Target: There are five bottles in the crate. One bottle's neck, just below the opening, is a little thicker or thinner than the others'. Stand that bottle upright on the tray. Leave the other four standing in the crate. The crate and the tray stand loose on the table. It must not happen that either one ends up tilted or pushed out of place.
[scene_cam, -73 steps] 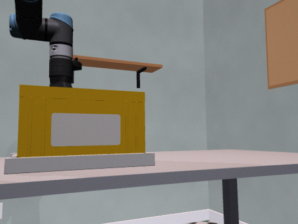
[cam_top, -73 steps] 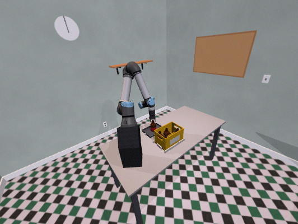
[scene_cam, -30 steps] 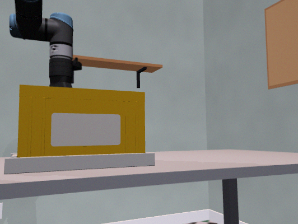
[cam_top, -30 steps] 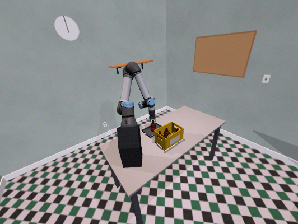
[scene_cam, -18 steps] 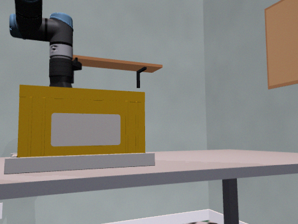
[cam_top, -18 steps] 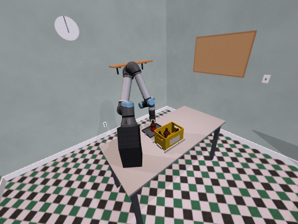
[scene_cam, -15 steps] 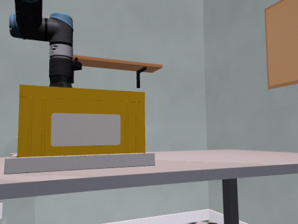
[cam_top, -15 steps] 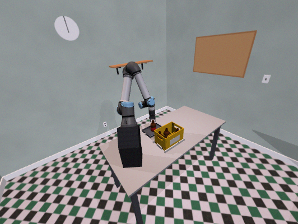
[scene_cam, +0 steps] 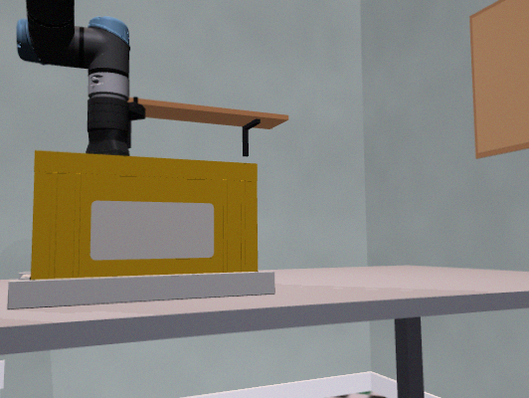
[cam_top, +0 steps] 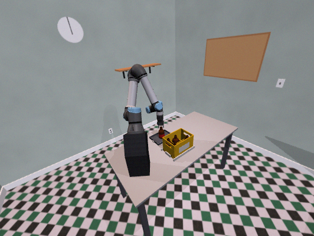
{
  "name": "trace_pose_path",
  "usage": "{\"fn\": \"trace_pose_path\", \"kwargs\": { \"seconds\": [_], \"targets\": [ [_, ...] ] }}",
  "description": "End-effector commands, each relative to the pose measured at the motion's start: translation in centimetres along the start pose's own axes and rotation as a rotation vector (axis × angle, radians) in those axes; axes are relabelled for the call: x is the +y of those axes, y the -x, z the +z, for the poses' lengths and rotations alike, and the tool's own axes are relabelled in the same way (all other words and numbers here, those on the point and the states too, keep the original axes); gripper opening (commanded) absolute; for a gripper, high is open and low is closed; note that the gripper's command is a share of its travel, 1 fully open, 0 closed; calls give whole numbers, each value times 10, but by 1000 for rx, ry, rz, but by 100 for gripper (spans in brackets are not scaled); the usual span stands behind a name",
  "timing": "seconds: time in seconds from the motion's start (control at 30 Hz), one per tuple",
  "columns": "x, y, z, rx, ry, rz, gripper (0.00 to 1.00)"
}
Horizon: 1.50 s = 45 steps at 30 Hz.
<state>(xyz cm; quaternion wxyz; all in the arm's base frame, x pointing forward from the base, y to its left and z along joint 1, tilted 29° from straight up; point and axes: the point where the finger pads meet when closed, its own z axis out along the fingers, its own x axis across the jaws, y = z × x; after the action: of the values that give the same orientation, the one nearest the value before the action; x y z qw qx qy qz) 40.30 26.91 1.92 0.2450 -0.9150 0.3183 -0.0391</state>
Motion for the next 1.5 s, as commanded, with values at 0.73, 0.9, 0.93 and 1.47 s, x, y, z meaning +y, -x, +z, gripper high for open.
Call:
{"fn": "trace_pose_path", "kwargs": {
  "seconds": [0.73,0.9,0.93,1.47],
  "targets": [
    [0,0,-58,0,0,0,100],
    [0,0,-66,0,0,0,100],
    [0,0,-68,0,0,0,100],
    [0,0,-74,0,0,0,0]
  ]
}}
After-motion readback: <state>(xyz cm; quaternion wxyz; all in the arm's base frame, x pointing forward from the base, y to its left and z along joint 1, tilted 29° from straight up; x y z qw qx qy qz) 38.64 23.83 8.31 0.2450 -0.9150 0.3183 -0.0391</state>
